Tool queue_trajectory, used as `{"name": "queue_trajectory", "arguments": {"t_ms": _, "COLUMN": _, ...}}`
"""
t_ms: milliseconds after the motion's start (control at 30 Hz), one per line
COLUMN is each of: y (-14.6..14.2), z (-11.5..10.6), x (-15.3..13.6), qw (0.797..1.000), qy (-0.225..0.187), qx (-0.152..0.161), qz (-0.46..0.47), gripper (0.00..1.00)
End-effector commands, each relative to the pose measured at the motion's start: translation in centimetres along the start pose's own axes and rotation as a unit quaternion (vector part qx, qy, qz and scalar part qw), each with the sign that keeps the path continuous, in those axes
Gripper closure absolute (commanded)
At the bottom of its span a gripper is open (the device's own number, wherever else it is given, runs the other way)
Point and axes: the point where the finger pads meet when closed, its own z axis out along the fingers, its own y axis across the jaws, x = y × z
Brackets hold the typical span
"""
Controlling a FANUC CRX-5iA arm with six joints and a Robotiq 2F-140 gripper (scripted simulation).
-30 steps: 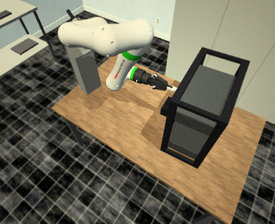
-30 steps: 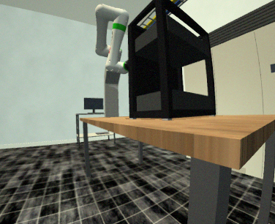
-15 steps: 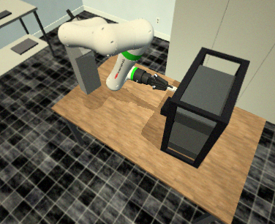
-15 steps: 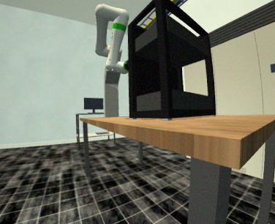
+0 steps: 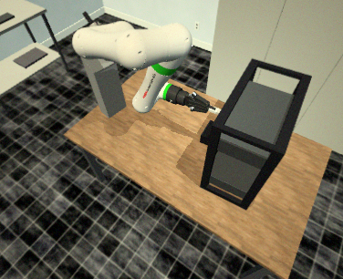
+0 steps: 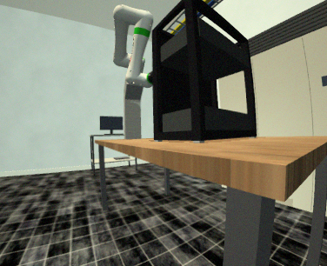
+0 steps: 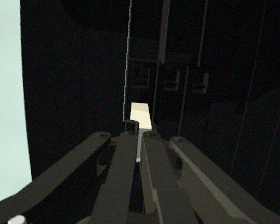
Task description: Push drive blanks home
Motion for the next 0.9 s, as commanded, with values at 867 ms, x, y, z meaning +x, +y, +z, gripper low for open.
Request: {"name": "queue_trajectory", "arguments": {"t_ms": 867, "y": 0.0, "z": -3.0, "x": 0.1, "qw": 1.000, "qy": 0.000, "qx": 0.001, "qz": -0.001, "gripper": 1.00}}
